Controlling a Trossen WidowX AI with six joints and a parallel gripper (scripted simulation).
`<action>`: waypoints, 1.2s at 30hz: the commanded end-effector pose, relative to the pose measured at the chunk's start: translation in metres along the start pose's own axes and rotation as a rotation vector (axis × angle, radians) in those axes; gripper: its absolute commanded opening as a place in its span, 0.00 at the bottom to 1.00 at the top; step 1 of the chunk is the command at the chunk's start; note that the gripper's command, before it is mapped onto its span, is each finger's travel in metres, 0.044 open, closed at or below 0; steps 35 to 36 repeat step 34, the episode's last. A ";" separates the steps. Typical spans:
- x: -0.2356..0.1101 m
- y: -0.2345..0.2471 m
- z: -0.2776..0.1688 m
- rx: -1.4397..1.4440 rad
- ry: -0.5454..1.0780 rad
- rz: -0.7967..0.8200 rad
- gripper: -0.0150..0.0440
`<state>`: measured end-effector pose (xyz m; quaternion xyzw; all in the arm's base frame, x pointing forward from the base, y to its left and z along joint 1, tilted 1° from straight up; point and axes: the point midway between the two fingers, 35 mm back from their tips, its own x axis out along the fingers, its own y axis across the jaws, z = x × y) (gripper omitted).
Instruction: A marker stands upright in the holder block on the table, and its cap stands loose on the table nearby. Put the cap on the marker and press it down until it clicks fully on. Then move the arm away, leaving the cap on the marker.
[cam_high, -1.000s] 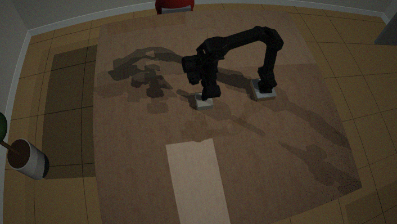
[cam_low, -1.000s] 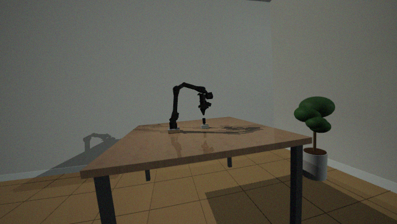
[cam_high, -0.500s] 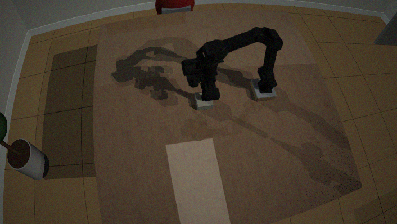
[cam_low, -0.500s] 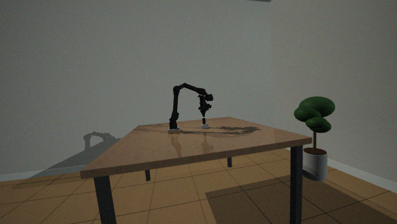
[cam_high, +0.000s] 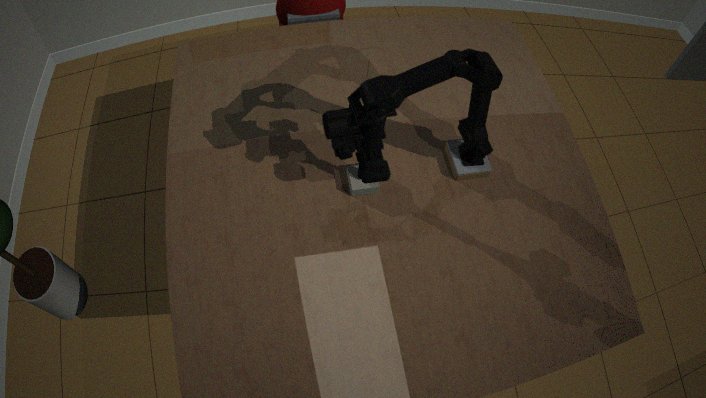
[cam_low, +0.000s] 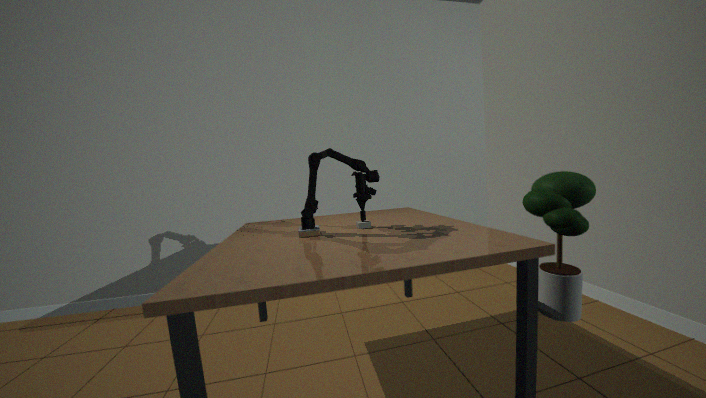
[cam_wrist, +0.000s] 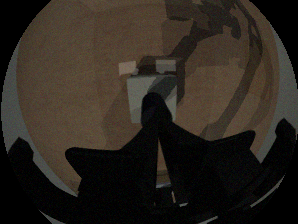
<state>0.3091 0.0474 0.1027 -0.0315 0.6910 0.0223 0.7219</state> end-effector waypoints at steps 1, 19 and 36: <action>-0.001 0.000 0.001 0.000 -0.004 0.001 0.25; -0.090 0.000 0.001 0.000 0.000 0.000 0.39; -0.090 0.000 0.001 0.000 0.000 0.000 1.00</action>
